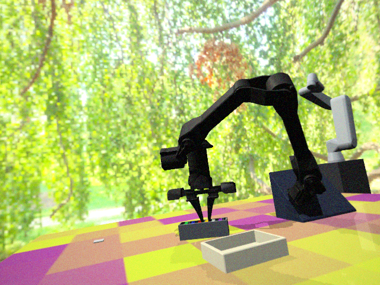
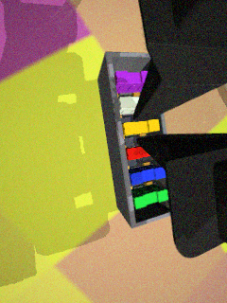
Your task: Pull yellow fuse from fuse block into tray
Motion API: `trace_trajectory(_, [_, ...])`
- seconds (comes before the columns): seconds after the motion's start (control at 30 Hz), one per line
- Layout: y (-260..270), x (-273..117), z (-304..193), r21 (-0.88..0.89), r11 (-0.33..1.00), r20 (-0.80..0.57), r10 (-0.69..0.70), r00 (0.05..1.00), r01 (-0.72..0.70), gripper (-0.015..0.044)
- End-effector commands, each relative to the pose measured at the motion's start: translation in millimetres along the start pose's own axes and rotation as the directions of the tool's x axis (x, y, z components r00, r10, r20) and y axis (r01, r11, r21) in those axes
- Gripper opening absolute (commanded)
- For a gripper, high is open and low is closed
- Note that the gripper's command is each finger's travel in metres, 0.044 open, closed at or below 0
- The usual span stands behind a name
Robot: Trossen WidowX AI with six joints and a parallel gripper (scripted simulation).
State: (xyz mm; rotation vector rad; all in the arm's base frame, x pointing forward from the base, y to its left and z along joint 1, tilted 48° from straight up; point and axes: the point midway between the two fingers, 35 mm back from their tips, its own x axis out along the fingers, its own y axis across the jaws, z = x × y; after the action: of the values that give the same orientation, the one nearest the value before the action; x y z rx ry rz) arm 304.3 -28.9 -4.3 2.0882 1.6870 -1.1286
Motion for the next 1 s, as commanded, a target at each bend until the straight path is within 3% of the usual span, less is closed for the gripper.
trace_trajectory(0.0, [-1.1, 1.5, 0.5, 0.008, 1.0, -0.004, -0.003, 1.0, 0.003, 0.007])
trace_trajectory(0.47, [-0.4, 0.4, 0.2, 0.001, 1.0, 0.0, -0.001, 1.0, 0.001, 0.0])
trace_trajectory(0.97, [0.0, -5.2, 0.3, 0.002, 1.0, 0.0, -0.001, 1.0, 0.001, 0.0])
